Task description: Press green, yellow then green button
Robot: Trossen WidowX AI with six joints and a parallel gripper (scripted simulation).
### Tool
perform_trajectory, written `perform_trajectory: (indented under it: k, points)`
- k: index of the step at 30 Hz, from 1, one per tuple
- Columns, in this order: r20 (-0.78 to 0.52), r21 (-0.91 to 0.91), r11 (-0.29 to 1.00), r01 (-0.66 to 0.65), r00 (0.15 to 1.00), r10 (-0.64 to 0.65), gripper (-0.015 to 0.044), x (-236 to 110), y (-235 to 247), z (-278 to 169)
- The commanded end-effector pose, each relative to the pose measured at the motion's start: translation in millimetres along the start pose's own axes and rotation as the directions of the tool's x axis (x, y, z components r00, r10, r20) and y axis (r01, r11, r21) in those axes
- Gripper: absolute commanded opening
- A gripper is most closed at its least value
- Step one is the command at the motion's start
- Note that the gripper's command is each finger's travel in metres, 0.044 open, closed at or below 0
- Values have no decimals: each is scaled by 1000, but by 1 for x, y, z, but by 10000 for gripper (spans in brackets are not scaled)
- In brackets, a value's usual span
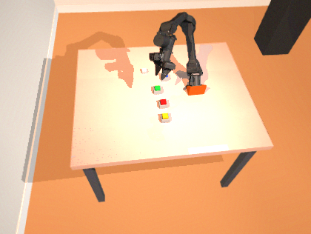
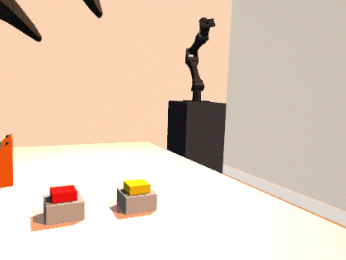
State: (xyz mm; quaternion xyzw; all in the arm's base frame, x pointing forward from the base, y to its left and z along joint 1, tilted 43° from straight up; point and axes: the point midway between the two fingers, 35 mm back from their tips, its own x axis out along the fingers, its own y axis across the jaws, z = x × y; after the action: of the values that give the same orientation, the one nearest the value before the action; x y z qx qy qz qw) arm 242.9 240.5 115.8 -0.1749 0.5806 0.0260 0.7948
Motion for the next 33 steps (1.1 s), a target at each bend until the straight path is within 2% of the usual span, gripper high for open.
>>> perform_trajectory:
  k: [1,4,6,11,18,25,33]
  points:
    - [-155,55,971,234,962,-223,400,28,-62,-21]
    - [-293,57,904,423,873,-390,400,38,-116,-44]
    - [-353,42,866,498,819,-453,400,40,-139,-55]
    - [-361,39,860,508,810,-462,400,40,-142,-57]
    - [-360,39,860,509,810,-463,216,88,-170,-78]
    - [-360,39,860,510,810,-464,32,90,-171,-79]
    - [-360,39,860,510,810,-464,20,90,-171,-79]
